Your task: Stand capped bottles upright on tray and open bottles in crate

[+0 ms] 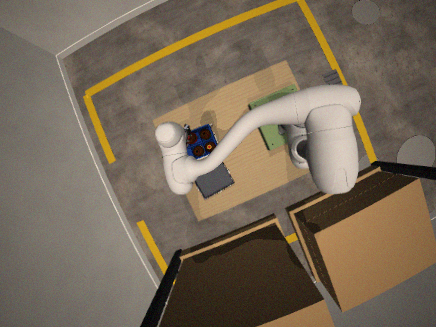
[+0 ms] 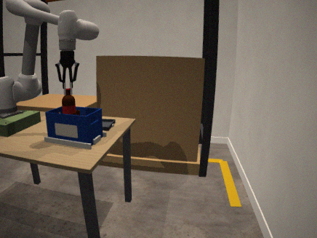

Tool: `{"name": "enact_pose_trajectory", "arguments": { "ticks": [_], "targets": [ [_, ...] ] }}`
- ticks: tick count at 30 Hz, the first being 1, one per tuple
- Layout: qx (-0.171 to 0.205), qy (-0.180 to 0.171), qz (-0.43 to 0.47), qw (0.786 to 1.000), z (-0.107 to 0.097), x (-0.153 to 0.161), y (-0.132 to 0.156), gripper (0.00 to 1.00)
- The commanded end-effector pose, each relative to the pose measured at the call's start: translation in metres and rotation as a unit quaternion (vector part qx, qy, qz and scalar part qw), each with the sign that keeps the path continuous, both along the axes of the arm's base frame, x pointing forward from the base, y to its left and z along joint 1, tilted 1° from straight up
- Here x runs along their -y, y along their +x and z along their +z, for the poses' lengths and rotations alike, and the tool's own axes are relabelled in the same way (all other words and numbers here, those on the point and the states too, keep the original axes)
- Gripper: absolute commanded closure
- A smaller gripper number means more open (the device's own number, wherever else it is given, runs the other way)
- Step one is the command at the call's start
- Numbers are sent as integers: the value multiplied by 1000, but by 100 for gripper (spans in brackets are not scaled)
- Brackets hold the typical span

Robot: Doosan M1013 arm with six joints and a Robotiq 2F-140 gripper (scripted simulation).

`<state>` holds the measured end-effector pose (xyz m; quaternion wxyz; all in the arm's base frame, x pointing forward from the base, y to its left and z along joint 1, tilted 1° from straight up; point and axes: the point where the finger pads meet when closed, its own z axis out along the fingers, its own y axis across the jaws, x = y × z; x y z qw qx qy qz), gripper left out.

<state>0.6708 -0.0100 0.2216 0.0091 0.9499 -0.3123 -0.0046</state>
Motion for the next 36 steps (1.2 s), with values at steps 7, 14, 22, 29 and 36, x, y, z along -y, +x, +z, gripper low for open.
{"name": "enact_pose_trajectory", "arguments": {
  "ticks": [7, 14, 22, 29, 36],
  "targets": [
    [2, 0, 0, 1000, 19, -1, 2, 100],
    [3, 1, 1, 1000, 26, -3, 3, 100],
    [4, 1, 1, 1000, 33, -5, 4, 100],
    [2, 1, 1, 1000, 31, -3, 3, 100],
    [4, 1, 1, 1000, 35, -5, 4, 100]
  ]
}}
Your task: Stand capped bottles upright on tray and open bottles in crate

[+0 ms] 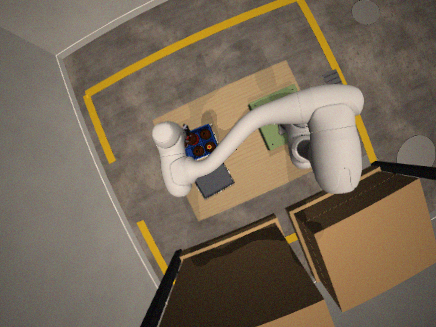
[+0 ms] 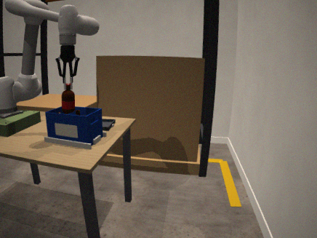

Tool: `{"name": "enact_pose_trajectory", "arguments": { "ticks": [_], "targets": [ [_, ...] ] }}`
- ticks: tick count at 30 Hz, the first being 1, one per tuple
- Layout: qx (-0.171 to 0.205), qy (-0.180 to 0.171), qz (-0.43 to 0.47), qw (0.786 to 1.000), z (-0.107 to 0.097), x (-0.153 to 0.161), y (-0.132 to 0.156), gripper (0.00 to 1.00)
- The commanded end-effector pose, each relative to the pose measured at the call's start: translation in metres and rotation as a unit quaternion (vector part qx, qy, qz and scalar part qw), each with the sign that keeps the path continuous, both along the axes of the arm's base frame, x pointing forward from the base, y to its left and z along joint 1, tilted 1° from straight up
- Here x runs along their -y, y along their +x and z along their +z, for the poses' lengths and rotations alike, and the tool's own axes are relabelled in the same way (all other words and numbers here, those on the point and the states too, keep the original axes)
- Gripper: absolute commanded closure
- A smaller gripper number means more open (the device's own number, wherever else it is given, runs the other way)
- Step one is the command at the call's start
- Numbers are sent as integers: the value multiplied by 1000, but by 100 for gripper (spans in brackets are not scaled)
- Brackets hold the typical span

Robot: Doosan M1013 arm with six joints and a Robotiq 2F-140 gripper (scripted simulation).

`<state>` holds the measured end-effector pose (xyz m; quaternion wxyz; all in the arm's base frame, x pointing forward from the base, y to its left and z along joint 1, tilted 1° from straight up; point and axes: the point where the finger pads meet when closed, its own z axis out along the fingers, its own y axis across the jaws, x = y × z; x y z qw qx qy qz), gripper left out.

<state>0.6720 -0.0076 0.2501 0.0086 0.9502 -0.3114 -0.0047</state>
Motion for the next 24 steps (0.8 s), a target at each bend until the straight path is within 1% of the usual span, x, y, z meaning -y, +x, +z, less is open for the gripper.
{"name": "enact_pose_trajectory", "arguments": {
  "ticks": [1, 4, 5, 19, 22, 24],
  "targets": [
    [4, 1, 0, 1000, 7, -3, 3, 100],
    [4, 1, 0, 1000, 7, -3, 3, 100],
    [1, -1, 0, 1000, 3, -1, -2, 100],
    [4, 1, 0, 1000, 7, -23, -35, 100],
    [5, -1, 0, 1000, 9, -19, -31, 100],
    [4, 0, 0, 1000, 8, -22, -35, 100]
  ]
}}
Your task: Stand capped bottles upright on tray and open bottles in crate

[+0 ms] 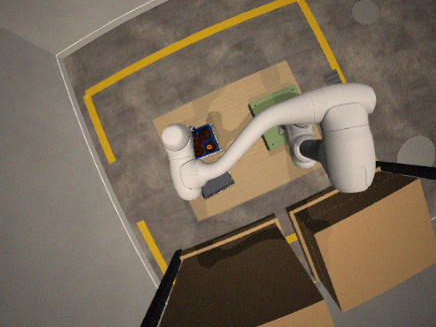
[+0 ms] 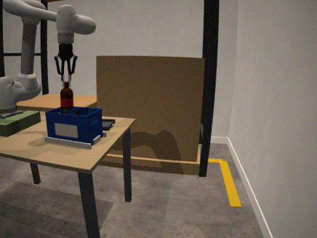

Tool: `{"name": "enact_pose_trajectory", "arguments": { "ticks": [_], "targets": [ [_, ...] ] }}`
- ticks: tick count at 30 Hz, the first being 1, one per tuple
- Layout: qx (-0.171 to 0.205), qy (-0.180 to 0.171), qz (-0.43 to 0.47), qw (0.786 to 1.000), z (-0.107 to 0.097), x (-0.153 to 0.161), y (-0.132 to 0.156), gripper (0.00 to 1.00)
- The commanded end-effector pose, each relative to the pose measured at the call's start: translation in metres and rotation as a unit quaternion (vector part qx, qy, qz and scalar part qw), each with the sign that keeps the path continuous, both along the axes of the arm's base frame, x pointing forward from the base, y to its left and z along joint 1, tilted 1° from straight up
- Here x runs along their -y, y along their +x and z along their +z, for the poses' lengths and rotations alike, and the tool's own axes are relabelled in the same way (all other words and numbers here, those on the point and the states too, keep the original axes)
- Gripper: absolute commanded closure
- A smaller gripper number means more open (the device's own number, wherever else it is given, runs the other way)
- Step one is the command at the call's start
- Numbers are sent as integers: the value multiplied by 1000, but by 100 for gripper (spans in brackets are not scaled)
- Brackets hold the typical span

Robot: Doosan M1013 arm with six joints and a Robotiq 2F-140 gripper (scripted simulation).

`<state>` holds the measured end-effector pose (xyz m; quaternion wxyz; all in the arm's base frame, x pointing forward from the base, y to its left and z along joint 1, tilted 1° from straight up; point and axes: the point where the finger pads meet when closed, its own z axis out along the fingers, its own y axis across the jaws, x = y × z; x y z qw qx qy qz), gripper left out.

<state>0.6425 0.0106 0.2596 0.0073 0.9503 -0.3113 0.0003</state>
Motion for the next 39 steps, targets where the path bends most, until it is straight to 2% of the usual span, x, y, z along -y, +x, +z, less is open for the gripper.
{"name": "enact_pose_trajectory", "arguments": {
  "ticks": [1, 12, 15, 39],
  "targets": [
    [-1, 0, 0, 1000, -2, -5, -8, 100],
    [-1, 1, 0, 1000, -4, -23, -33, 100],
    [0, 0, 0, 1000, -2, -18, -27, 100],
    [-1, 0, 0, 1000, -5, -54, -39, 100]
  ]
}}
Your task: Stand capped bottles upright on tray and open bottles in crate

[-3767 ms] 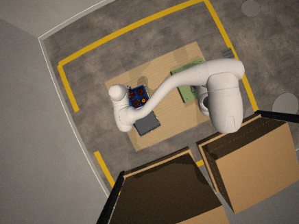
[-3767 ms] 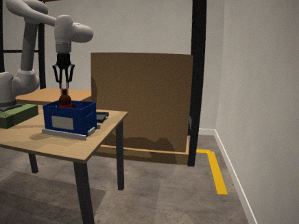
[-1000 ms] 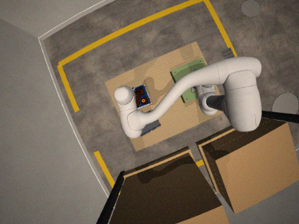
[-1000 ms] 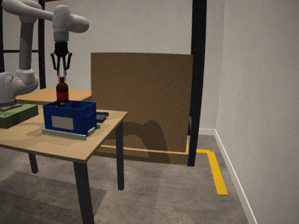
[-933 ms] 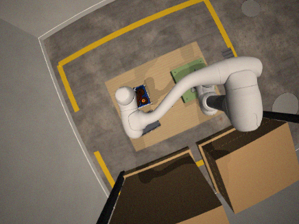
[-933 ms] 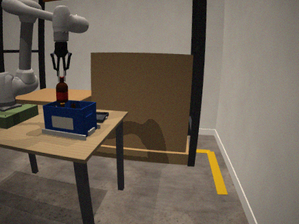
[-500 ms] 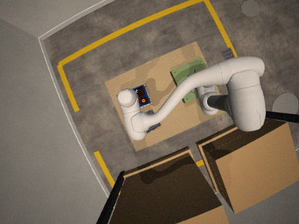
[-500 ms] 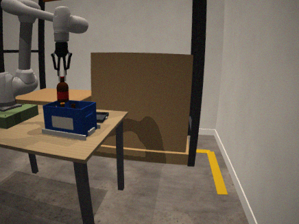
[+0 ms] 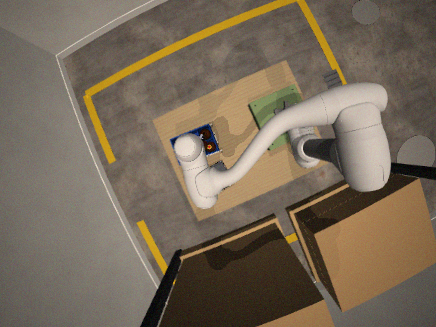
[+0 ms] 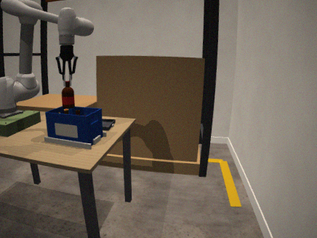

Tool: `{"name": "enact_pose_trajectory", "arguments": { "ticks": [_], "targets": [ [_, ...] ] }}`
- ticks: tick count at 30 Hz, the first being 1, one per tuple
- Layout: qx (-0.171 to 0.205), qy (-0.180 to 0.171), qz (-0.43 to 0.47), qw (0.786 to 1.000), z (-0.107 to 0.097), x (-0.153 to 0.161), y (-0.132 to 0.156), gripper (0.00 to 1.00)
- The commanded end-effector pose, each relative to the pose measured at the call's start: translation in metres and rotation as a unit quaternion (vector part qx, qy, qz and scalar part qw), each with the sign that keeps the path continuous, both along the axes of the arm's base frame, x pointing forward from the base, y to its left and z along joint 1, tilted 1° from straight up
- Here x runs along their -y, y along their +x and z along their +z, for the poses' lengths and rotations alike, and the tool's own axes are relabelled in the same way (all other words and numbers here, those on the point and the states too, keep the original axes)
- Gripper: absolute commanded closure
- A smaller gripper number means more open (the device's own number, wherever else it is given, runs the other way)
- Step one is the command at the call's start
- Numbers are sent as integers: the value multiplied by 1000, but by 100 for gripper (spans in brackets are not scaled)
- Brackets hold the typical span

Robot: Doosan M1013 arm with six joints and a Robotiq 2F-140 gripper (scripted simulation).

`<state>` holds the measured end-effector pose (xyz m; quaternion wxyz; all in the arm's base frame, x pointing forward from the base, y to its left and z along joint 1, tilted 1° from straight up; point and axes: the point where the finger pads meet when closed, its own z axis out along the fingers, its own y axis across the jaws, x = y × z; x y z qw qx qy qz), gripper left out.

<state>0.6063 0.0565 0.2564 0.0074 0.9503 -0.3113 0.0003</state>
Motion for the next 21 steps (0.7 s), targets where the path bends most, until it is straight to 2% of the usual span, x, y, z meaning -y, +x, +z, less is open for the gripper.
{"name": "enact_pose_trajectory", "arguments": {
  "ticks": [1, 21],
  "targets": [
    [-1, 1, 0, 1000, -2, -10, -4, 100],
    [-1, 1, 0, 1000, -4, -38, -12, 100]
  ]
}}
